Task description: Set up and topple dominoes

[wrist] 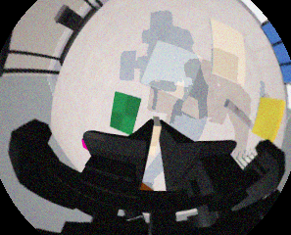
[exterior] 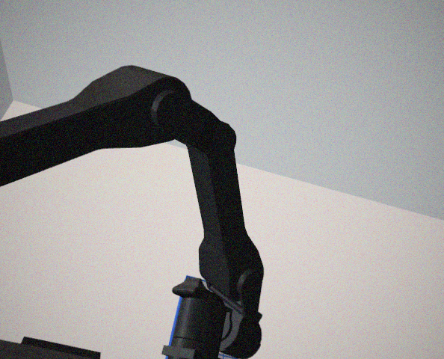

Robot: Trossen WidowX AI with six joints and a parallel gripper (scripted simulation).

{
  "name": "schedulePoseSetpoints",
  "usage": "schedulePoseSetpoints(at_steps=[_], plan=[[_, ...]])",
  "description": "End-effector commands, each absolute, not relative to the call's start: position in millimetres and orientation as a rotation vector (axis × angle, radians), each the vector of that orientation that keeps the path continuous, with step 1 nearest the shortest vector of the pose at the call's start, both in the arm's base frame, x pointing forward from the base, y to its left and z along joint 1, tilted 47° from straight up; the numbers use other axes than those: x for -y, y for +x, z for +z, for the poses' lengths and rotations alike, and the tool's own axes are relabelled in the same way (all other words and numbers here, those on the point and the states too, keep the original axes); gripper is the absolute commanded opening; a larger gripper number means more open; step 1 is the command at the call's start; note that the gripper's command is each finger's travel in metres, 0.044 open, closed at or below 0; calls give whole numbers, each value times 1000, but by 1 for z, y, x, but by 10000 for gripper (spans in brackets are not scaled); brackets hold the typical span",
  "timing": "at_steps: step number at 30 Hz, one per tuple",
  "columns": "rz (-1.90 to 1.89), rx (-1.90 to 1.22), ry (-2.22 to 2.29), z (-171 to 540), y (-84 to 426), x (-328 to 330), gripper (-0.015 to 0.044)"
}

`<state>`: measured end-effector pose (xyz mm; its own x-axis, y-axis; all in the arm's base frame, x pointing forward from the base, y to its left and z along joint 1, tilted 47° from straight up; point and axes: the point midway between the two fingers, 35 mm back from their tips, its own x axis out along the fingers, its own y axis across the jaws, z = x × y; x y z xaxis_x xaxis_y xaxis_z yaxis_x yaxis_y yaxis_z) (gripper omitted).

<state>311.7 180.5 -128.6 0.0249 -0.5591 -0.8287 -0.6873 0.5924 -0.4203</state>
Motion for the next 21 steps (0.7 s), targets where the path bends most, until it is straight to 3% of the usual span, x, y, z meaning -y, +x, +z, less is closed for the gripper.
schedulePoseSetpoints(at_steps=[1,21], plan=[[182,-1615,-1014,-137,313,-180,21],[396,-1431,-832,-185,318,-175,21]])
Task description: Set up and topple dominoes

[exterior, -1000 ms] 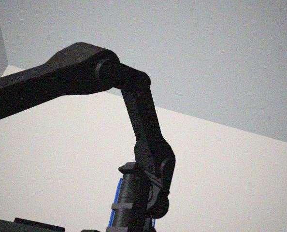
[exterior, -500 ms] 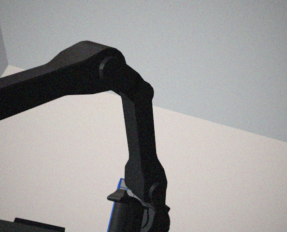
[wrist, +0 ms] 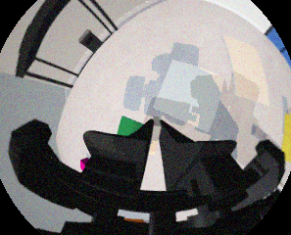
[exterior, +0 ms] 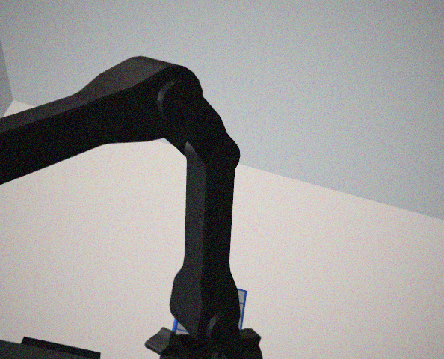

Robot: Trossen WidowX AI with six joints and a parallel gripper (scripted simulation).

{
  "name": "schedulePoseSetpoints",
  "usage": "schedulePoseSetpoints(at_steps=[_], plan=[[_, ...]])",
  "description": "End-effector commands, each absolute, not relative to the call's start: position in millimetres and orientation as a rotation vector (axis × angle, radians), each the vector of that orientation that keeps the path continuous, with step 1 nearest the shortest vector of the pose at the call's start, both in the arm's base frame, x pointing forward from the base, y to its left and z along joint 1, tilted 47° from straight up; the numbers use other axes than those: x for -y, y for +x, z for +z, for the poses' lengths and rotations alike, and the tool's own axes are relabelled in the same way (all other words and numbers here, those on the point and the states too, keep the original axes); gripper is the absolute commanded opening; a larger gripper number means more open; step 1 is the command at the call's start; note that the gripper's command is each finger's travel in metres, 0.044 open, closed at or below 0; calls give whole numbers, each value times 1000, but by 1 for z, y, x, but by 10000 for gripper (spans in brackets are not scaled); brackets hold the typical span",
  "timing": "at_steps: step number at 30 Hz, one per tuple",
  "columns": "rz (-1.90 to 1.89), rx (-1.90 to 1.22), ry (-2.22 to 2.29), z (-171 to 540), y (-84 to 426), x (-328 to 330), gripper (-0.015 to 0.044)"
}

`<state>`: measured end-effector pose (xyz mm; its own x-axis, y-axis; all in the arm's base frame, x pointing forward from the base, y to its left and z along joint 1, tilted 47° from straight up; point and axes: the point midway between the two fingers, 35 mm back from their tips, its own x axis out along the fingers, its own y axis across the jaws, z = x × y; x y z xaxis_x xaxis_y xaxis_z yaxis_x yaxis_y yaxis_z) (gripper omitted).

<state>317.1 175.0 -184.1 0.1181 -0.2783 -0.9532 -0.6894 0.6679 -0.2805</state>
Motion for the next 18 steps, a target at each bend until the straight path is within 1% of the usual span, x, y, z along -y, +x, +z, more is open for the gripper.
schedulePoseSetpoints(at_steps=[1,18], plan=[[406,-1419,-824,-186,318,-175,21],[560,-1205,-732,-194,316,-172,21]])
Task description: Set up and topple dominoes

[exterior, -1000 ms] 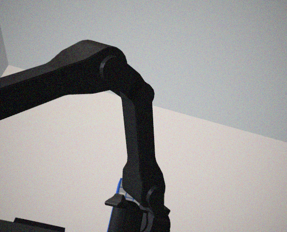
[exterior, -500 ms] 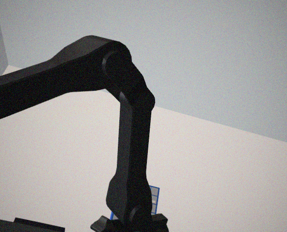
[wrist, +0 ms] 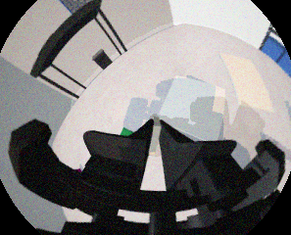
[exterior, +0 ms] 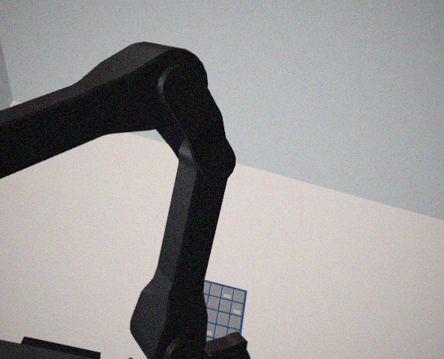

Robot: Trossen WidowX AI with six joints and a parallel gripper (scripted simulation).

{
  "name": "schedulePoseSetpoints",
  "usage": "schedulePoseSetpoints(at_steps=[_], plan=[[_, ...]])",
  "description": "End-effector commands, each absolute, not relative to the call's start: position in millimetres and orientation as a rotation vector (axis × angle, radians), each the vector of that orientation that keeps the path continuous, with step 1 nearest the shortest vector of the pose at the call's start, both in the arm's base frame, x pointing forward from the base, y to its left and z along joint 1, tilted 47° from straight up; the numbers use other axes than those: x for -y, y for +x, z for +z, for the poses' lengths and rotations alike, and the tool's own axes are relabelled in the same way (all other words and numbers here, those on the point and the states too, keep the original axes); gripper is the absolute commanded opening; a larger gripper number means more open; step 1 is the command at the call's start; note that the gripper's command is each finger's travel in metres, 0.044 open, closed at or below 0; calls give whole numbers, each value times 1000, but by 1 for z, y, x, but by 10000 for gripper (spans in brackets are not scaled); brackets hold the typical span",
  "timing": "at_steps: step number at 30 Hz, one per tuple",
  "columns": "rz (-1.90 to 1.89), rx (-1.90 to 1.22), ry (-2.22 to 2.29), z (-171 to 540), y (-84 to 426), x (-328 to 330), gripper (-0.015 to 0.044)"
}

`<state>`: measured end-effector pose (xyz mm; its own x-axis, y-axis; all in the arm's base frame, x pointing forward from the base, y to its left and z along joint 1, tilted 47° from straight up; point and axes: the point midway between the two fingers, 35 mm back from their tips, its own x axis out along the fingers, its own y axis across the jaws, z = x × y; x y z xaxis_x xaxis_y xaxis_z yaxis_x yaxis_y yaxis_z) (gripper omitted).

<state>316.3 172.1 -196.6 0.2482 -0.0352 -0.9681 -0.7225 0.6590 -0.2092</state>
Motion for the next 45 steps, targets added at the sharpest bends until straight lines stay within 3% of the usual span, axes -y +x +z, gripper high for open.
schedulePoseSetpoints(at_steps=[1,45], plan=[[568,-1190,-728,-193,316,-171,21],[760,-429,-745,-98,288,-144,21]])
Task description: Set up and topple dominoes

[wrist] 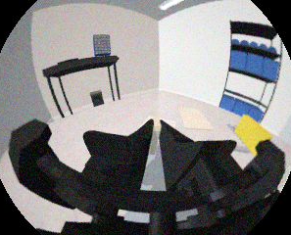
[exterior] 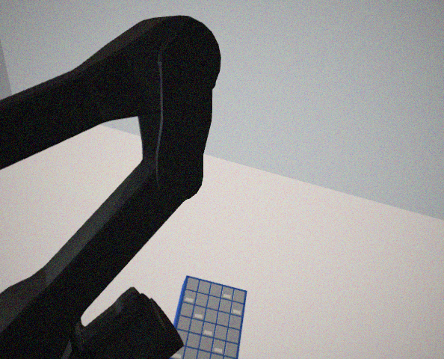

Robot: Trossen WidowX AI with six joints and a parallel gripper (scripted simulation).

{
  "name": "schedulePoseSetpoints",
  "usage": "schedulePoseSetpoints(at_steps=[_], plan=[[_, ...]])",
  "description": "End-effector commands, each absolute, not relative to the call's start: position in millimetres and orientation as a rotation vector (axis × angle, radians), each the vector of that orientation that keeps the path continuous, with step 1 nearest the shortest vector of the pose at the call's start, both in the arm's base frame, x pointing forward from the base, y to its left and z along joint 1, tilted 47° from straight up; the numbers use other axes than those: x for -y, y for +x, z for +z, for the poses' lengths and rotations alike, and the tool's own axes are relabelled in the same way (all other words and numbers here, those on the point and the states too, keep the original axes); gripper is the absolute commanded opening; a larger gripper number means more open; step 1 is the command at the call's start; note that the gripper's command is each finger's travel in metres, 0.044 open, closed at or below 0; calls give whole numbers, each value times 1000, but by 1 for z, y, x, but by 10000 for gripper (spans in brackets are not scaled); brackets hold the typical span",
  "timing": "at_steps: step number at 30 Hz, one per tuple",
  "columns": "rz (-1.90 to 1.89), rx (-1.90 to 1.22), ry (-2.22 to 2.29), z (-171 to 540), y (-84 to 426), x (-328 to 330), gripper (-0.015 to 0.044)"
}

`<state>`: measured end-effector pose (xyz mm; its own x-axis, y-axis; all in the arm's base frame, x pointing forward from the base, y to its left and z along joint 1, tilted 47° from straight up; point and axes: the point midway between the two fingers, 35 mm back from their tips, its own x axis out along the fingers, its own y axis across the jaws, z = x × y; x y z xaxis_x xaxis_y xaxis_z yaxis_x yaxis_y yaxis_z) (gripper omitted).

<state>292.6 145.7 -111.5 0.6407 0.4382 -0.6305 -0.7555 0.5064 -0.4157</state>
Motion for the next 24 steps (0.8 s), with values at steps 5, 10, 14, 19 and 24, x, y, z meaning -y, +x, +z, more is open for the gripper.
schedulePoseSetpoints(at_steps=[5,10,14,19,24], plan=[[761,-352,-767,-82,283,-141,21],[760,-349,-768,-81,283,-141,21],[760,-349,-768,-81,283,-141,21],[760,-349,-768,-81,283,-141,21],[761,-349,-769,-82,283,-140,21]])
